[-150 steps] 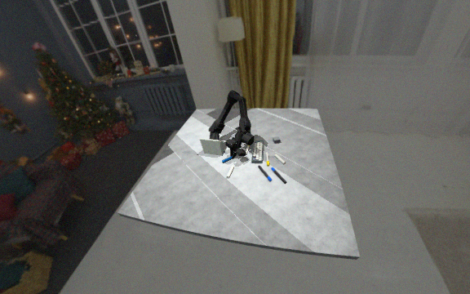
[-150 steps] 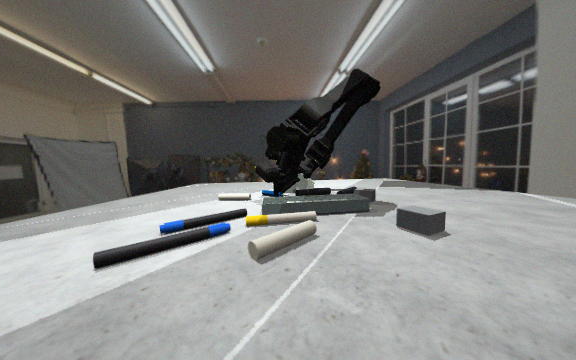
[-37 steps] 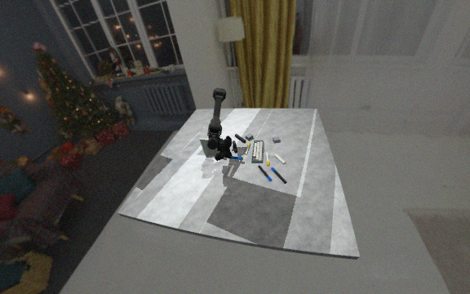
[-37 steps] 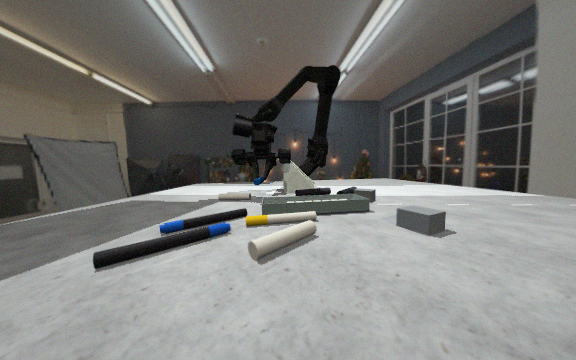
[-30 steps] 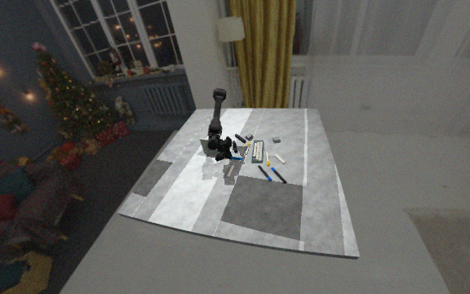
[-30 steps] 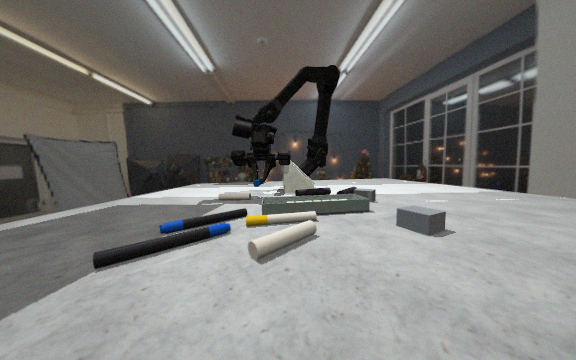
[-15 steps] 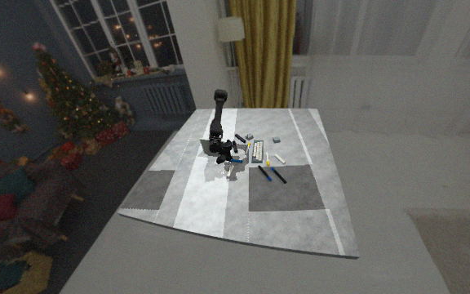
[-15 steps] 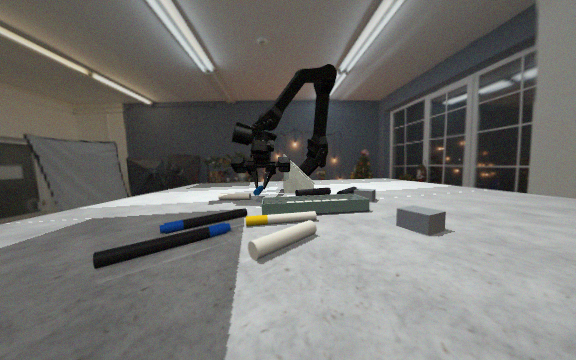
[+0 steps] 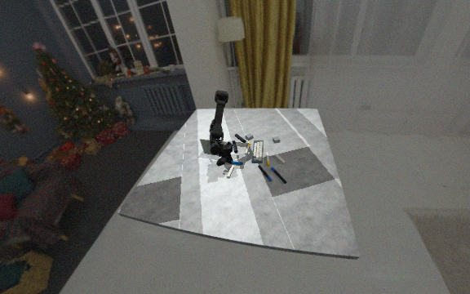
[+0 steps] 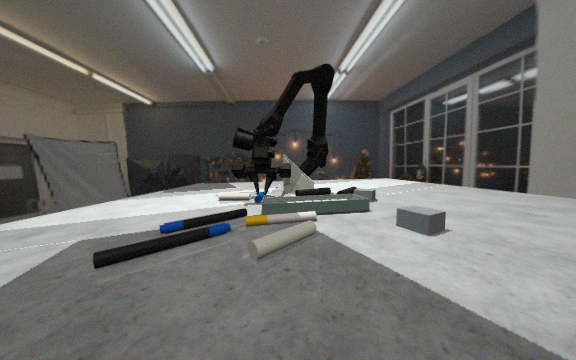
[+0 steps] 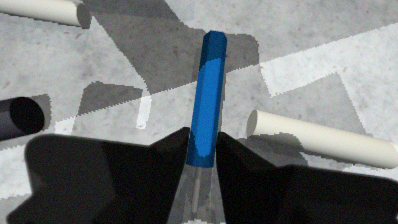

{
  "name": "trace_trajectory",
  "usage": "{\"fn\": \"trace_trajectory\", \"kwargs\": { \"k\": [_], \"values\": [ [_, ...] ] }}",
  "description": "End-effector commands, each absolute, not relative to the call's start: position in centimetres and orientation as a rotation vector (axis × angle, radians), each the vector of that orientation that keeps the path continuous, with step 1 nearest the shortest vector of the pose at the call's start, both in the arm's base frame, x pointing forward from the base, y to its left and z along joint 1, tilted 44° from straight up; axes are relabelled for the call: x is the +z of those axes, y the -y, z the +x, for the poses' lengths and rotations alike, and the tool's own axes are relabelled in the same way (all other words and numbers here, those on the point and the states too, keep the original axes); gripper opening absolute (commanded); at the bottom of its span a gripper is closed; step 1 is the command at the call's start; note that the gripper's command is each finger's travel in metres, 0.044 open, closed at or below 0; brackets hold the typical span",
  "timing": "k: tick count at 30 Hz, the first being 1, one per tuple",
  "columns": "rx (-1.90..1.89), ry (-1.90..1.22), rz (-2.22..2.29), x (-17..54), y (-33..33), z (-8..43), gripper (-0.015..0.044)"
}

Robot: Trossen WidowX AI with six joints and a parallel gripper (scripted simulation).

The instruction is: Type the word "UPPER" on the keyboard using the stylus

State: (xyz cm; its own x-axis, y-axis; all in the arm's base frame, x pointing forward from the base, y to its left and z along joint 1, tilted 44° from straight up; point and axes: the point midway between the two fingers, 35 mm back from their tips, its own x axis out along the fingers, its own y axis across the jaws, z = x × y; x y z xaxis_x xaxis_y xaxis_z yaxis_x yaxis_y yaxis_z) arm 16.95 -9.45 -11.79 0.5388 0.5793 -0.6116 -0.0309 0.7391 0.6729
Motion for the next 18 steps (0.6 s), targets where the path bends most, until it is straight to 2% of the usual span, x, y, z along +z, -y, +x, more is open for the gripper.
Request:
{"fn": "trace_trajectory", "kwargs": {
  "k": [1, 3, 9, 18],
  "values": [
    [0.396, -0.941, 0.67, -11.9, 9.2, 16.9, 0.0],
    [0.396, -0.941, 0.67, -11.9, 9.2, 16.9, 0.0],
    [0.397, -0.943, 0.662, -11.8, 9.3, 16.9, 0.015],
    [0.395, -0.944, 0.663, -11.0, 10.3, 16.9, 0.015]
  ]
}}
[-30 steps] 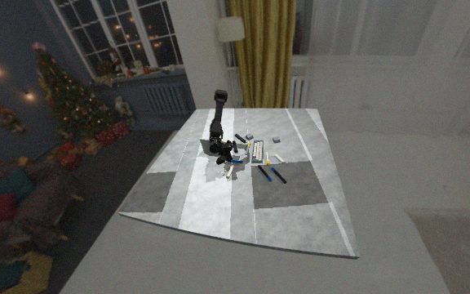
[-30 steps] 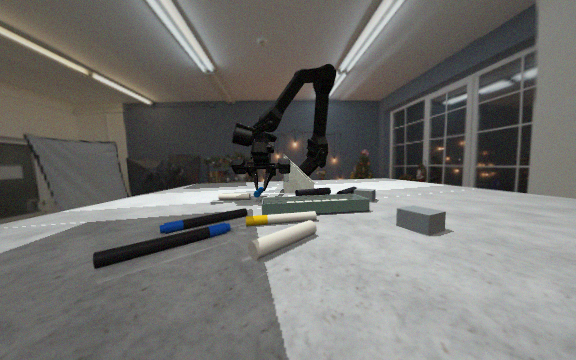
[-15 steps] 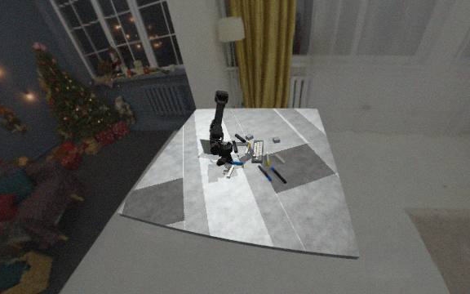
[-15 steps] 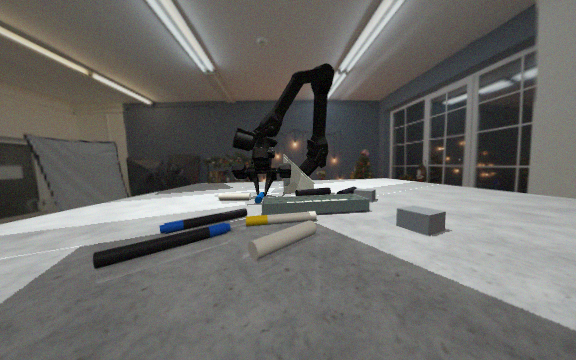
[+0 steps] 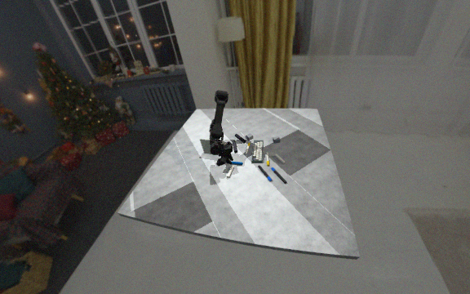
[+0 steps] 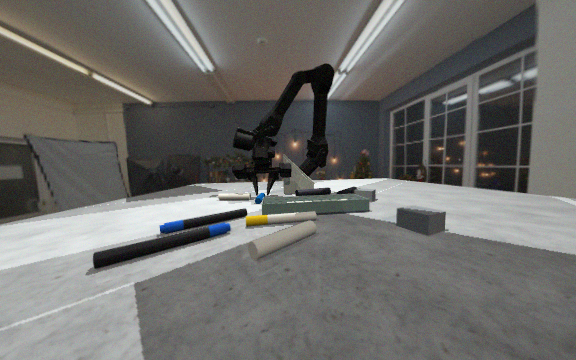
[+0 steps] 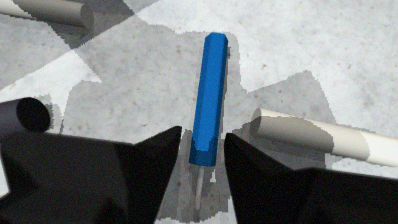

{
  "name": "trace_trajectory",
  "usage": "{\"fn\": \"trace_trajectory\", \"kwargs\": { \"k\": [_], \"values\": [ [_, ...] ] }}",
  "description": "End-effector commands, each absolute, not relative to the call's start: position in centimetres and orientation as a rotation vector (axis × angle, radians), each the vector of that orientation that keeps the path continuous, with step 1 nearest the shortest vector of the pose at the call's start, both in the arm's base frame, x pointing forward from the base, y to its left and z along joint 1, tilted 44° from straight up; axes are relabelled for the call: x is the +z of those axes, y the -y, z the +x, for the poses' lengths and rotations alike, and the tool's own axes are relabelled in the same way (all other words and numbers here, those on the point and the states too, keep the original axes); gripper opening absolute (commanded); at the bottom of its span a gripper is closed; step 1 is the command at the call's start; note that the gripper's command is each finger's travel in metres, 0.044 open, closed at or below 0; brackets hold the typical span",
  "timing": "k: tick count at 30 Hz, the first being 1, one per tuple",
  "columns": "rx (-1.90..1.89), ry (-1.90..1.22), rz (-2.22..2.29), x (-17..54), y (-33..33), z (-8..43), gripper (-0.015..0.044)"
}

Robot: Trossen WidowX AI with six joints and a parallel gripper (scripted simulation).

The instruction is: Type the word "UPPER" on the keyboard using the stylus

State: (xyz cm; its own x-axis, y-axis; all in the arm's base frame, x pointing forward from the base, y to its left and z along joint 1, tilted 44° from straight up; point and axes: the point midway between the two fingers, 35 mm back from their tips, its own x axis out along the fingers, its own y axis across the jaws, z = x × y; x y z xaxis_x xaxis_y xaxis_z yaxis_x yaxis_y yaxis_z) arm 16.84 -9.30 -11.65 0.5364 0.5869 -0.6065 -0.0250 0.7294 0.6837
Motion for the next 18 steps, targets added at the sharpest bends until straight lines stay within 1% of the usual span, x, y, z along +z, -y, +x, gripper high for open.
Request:
{"fn": "trace_trajectory", "kwargs": {
  "k": [1, 5, 14, 18],
  "values": [
    [0.395, -0.944, 0.664, -10.5, 10.9, 16.9, 0.015],
    [0.394, -0.943, 0.669, -7.7, 13.2, 16.6, 0.015],
    [0.394, -0.943, 0.669, -7.5, 13.3, 16.6, 0.015],
    [0.316, -1.07, 0.89, -8.0, 13.1, 16.9, 0.015]
  ]
}}
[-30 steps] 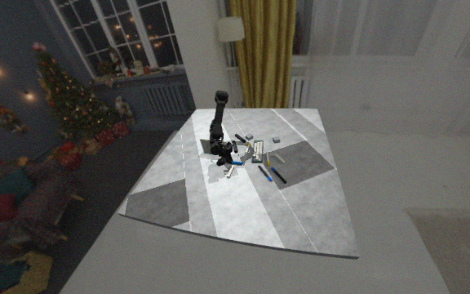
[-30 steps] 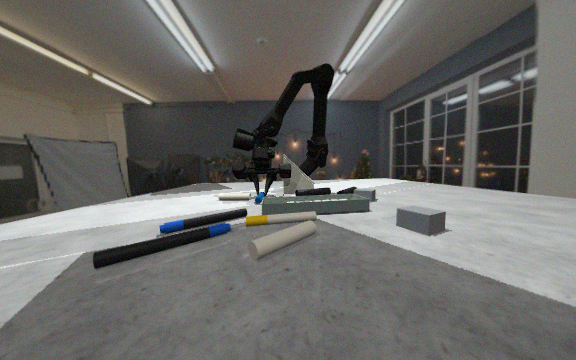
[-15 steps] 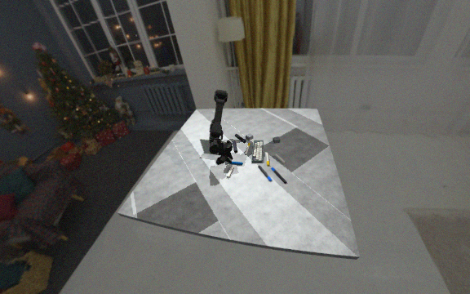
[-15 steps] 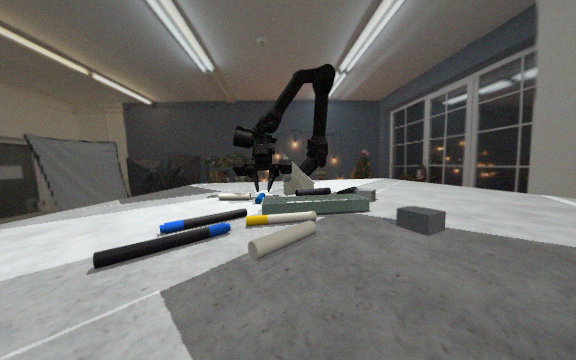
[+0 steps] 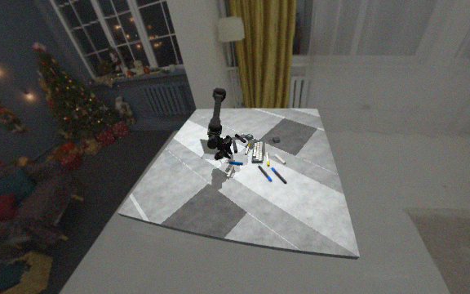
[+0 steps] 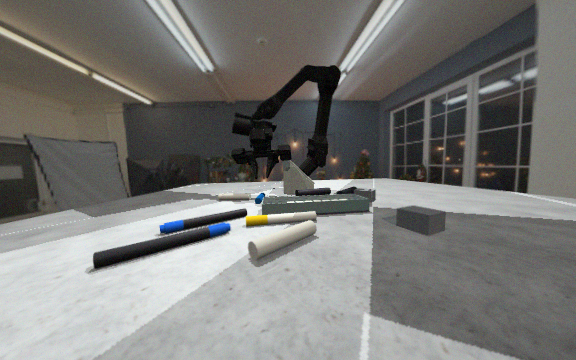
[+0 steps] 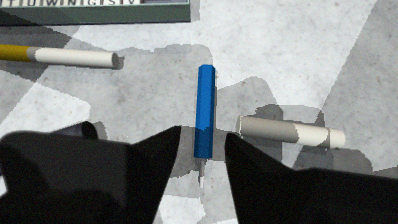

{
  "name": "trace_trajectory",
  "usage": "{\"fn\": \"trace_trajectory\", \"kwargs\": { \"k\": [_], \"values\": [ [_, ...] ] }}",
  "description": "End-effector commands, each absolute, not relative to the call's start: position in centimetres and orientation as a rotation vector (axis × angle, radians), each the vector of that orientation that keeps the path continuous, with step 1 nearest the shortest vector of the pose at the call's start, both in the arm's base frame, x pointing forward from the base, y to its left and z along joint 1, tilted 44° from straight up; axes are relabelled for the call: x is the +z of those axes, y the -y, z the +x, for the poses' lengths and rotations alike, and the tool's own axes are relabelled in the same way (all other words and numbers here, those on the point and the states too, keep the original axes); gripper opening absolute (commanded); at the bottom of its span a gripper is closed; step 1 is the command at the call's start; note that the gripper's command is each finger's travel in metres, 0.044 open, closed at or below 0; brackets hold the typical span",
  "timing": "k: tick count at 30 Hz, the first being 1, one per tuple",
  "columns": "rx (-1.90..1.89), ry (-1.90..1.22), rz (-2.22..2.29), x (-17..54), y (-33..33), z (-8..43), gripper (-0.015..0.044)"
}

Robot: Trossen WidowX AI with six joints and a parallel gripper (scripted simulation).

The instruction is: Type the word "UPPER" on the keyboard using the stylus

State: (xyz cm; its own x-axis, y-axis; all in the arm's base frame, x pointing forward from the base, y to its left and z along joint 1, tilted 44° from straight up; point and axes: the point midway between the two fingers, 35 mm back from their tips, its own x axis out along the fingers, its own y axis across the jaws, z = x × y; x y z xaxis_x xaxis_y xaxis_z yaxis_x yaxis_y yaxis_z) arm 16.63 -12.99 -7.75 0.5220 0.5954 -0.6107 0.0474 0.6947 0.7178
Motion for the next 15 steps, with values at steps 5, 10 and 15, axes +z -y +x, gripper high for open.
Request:
{"fn": "trace_trajectory", "kwargs": {
  "k": [5, 10, 15],
  "values": [
    [0.084, -1.327, 1.271, -8.4, 13.1, 17.5, 0.015],
    [-0.261, -1.561, 1.578, -8.7, 13.2, 18.3, 0.015],
    [-0.644, -1.722, 1.768, -8.7, 13.2, 18.8, 0.015]
  ]
}}
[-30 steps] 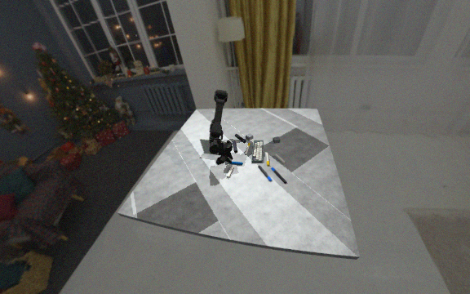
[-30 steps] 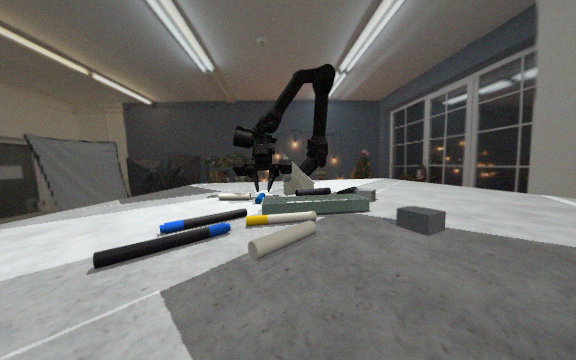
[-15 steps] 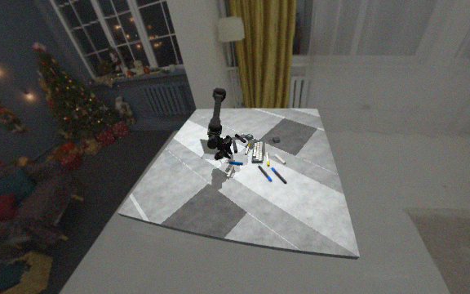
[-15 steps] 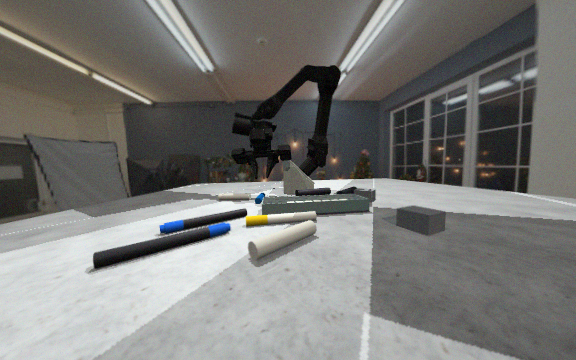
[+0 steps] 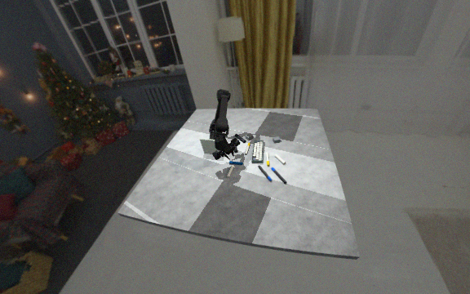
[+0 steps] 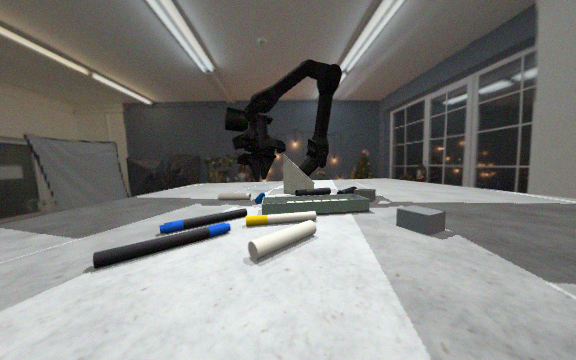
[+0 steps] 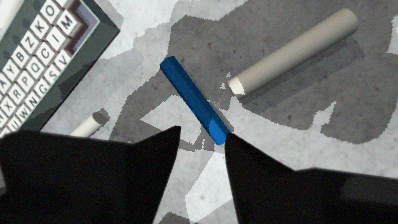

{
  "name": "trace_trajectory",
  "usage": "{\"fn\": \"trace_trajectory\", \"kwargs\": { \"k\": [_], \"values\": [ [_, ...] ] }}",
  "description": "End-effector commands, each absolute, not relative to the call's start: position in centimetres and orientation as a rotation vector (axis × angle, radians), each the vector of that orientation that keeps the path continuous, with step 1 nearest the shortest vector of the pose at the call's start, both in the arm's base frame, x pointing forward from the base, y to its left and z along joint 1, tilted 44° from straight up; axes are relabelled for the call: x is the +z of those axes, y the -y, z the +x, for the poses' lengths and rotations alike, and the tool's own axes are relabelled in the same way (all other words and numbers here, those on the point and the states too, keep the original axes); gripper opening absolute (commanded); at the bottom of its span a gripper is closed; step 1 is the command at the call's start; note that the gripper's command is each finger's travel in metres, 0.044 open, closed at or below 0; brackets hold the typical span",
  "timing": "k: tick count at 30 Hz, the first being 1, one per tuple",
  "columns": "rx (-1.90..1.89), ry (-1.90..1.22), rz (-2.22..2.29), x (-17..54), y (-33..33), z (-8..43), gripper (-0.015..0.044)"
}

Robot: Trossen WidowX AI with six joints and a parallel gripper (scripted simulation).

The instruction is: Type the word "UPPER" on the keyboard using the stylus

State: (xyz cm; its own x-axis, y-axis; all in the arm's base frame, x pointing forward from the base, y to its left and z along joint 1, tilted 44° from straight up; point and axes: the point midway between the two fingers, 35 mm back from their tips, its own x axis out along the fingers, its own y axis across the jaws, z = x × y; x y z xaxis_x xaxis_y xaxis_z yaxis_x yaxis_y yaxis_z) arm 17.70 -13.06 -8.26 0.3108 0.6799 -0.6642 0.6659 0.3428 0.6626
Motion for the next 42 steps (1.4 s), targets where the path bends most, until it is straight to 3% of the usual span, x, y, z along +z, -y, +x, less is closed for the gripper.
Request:
{"fn": "trace_trajectory", "kwargs": {
  "k": [1, 17, 33, 42],
  "values": [
    [-0.698, -1.736, 1.789, -8.7, 13.2, 18.9, 0.015],
    [-1.719, -1.752, 1.922, -8.2, 13.1, 20.1, 0.015],
    [-2.787, -1.158, 1.759, -7.4, 13.1, 21.1, 0.015],
    [-2.803, -1.142, 1.754, -7.3, 13.1, 21.0, 0.015]
  ]
}}
